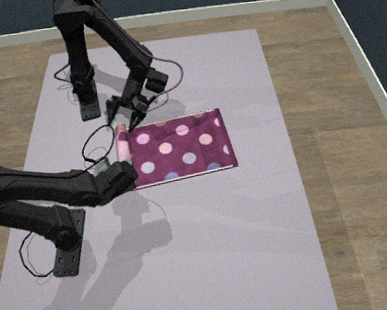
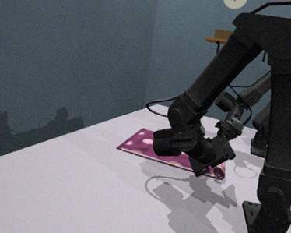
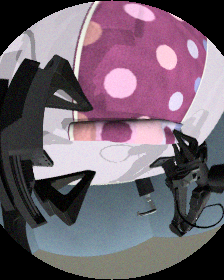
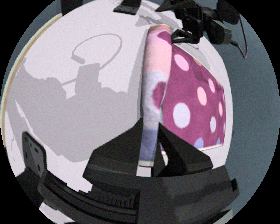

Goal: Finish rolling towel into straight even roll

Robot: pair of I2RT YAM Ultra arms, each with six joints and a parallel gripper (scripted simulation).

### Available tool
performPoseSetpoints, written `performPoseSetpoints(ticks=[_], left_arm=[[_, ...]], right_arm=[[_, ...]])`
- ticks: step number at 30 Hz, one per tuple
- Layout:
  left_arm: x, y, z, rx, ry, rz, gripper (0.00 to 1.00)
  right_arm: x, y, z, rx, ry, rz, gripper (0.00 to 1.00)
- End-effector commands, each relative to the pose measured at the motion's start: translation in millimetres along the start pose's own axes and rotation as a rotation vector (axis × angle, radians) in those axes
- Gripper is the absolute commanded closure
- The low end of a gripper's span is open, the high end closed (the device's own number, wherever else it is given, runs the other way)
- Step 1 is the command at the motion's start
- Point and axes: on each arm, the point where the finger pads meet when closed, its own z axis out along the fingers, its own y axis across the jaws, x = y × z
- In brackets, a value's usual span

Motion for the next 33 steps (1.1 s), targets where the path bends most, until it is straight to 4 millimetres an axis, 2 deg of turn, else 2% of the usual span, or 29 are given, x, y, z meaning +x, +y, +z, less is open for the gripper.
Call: performPoseSetpoints(ticks=[1, 4, 9, 14, 21, 23, 33], left_arm=[[-2, 0, -25, 0.001, 0.033, 0.057, 0.15], [-3, 0, -38, 0.001, 0.033, 0.057, 0.15], [-3, 0, -43, 0.001, 0.033, 0.057, 0.15], [-4, -3, -40, -0.057, 0.032, 0.099, 0.13], [-10, -12, -28, -0.277, 0.025, 0.257, 0.10], [-10, -12, -28, -0.277, 0.025, 0.257, 0.10], [-20, -30, -6, -0.685, 0.012, 0.548, 0.06]], right_arm=[[-2, 3, -1, -0.080, 0.001, 0.062, 0.86], [-2, 3, -1, -0.136, 0.006, 0.106, 0.86], [-3, 2, -2, -0.198, 0.011, 0.156, 0.86], [-4, 2, -3, -0.314, 0.021, 0.248, 0.86], [-5, 1, -5, -0.485, 0.036, 0.384, 0.86], [-5, 1, -5, -0.485, 0.036, 0.384, 0.86], [-7, 0, -7, -0.707, 0.056, 0.560, 0.86]])
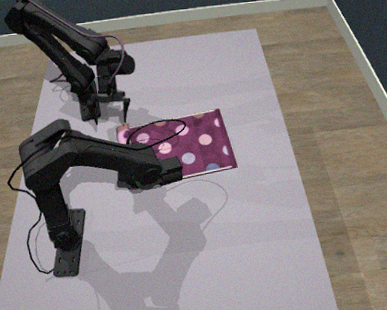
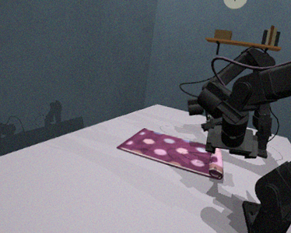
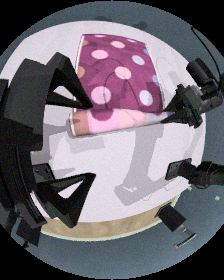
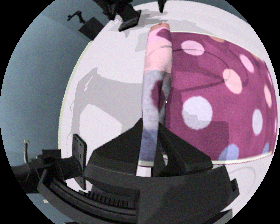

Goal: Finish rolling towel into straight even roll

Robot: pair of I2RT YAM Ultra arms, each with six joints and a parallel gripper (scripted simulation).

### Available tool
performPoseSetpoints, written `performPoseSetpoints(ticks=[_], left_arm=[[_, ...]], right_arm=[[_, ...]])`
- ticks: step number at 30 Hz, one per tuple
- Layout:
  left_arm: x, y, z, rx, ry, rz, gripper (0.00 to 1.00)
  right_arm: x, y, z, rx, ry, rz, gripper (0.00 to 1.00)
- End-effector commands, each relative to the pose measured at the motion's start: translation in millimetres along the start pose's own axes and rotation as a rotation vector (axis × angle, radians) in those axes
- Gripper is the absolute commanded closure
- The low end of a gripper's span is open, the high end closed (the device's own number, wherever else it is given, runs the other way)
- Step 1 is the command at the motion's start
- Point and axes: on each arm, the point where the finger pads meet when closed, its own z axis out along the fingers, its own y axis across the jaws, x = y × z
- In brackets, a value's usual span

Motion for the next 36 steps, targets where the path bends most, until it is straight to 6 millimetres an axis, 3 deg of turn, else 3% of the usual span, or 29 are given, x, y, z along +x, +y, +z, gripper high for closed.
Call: performPoseSetpoints(ticks=[1, 12, 28, 36], left_arm=[[-6, 14, 8, -0.279, 0.026, 0.038, 0.06], [-17, 6, 15, -0.485, 0.044, 0.182, 0.03], [-13, 17, 11, -0.428, 0.034, 0.255, 0.02], [4, 19, 32, -0.429, 0.034, 0.254, 0.02]], right_arm=[[4, 15, -1, -0.144, 0.015, 0.095, 0.86], [3, 15, -2, -0.259, 0.026, 0.188, 0.86], [10, 10, 6, -0.273, 0.028, 0.199, 0.86], [10, 10, 6, -0.273, 0.028, 0.199, 0.86]])
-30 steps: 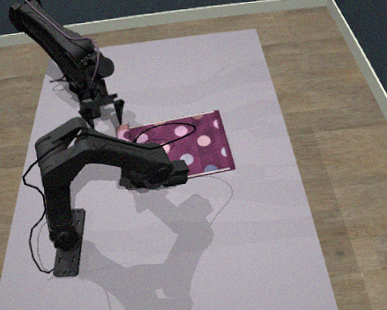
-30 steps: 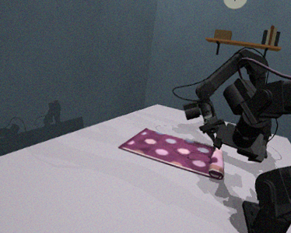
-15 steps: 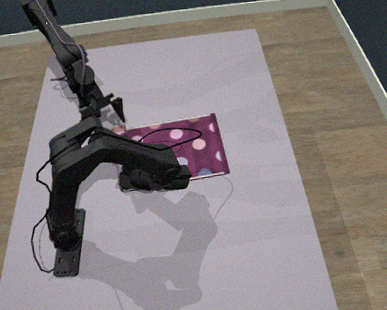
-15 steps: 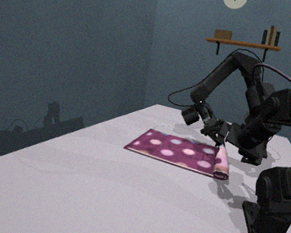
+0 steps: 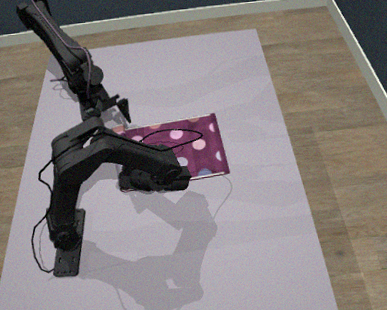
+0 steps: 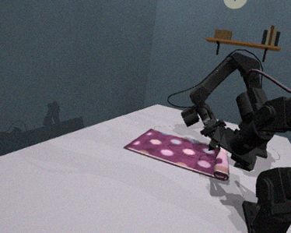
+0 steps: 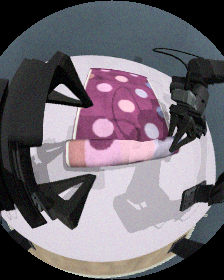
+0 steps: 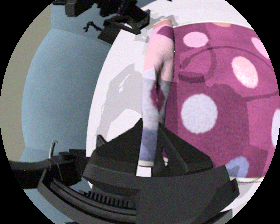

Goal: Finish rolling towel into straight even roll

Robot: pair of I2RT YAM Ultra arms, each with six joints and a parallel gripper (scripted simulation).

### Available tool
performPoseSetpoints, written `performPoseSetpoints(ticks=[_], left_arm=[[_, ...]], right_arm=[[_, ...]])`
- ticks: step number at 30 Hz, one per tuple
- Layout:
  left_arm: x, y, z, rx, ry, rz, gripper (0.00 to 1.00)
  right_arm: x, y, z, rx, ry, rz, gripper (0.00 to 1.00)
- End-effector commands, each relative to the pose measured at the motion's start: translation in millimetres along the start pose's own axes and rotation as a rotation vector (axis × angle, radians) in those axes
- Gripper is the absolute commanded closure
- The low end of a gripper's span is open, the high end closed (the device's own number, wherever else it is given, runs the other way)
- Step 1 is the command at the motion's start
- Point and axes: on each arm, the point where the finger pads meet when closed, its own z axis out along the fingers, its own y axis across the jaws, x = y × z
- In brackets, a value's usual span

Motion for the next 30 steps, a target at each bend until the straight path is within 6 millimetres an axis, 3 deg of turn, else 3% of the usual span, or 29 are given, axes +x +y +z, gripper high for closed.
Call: performPoseSetpoints(ticks=[1, 10, 14, 20, 22, 30], left_arm=[[3, -6, 15, 0.003, -0.027, 0.013, 0.02], [15, -16, 31, 0.002, -0.026, 0.012, 0.02], [10, -14, 37, 0.002, -0.026, 0.012, 0.02], [12, -15, 39, 0.002, -0.026, 0.012, 0.28], [12, -15, 39, 0.002, -0.026, 0.012, 0.28], [12, -15, 39, 0.002, -0.026, 0.012, 0.62]], right_arm=[[3, -7, -1, 0.006, -0.004, 0.000, 0.86], [3, -7, -1, 0.006, -0.004, 0.000, 0.86], [3, -7, -1, 0.006, -0.004, 0.000, 0.86], [3, -7, -1, 0.006, -0.004, 0.000, 0.86], [3, -7, -1, 0.006, -0.004, 0.000, 0.86], [3, -7, -1, 0.006, -0.004, 0.000, 0.86]])
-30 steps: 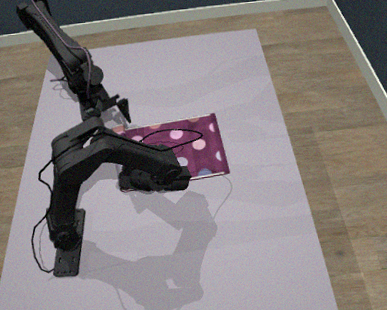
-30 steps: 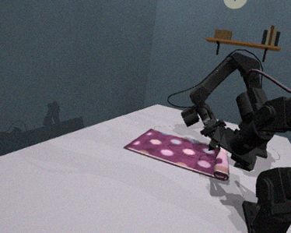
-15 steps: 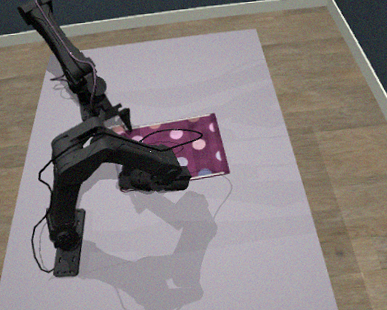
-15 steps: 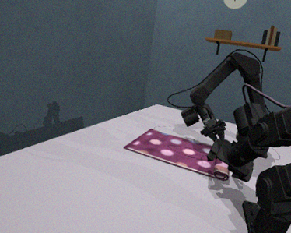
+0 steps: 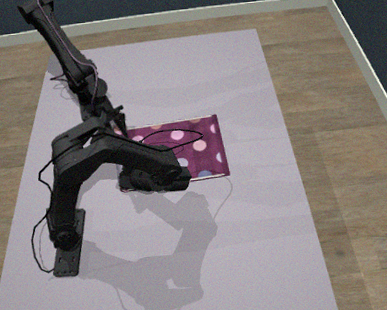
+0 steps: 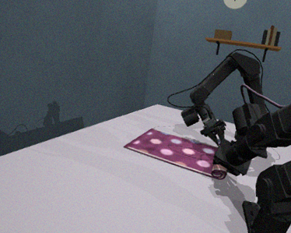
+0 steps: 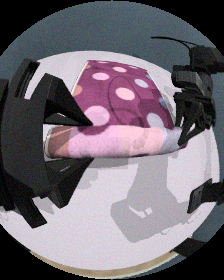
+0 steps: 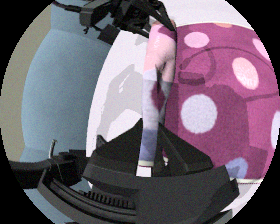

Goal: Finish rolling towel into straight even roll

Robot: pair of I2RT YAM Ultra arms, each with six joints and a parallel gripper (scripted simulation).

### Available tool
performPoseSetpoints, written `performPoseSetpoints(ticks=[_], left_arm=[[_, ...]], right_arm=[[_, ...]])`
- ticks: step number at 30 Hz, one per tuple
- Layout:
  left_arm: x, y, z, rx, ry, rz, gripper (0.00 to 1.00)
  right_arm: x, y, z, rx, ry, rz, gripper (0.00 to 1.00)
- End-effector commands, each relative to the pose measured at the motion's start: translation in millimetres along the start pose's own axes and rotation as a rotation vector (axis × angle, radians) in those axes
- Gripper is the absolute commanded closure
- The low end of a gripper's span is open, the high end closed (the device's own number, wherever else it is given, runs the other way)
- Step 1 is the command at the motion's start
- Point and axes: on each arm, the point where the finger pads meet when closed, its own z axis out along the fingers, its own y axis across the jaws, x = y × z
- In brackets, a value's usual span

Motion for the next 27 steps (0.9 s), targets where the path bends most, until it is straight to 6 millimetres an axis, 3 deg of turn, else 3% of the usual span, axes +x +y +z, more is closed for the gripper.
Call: performPoseSetpoints(ticks=[1, 7, 17, 24, 26, 27], left_arm=[[-0.1, -1.5, 2.1, -0.005, -0.010, -0.005, 0.66], [-0.1, -1.5, 2.1, -0.005, -0.010, -0.005, 0.76], [-0.1, -1.5, 2.1, -0.005, -0.010, -0.005, 0.82], [-0.1, -1.5, 2.1, -0.005, -0.010, -0.005, 0.82], [-0.1, -1.5, 2.1, -0.005, -0.010, -0.005, 0.82], [-0.1, -1.5, 2.1, -0.005, -0.010, -0.005, 0.82]], right_arm=[[2.6, -6.7, -0.4, 0.005, 0.001, -0.002, 0.86], [2.6, -6.7, -0.4, 0.005, 0.001, -0.002, 0.86], [2.6, -6.7, -0.4, 0.005, 0.001, -0.002, 0.86], [0.4, -2.9, -3.5, 0.005, 0.001, -0.002, 0.53], [0.4, -2.9, -3.5, 0.005, 0.001, -0.002, 0.53], [-0.1, -2.0, -4.2, 0.005, 0.001, -0.002, 0.48]])
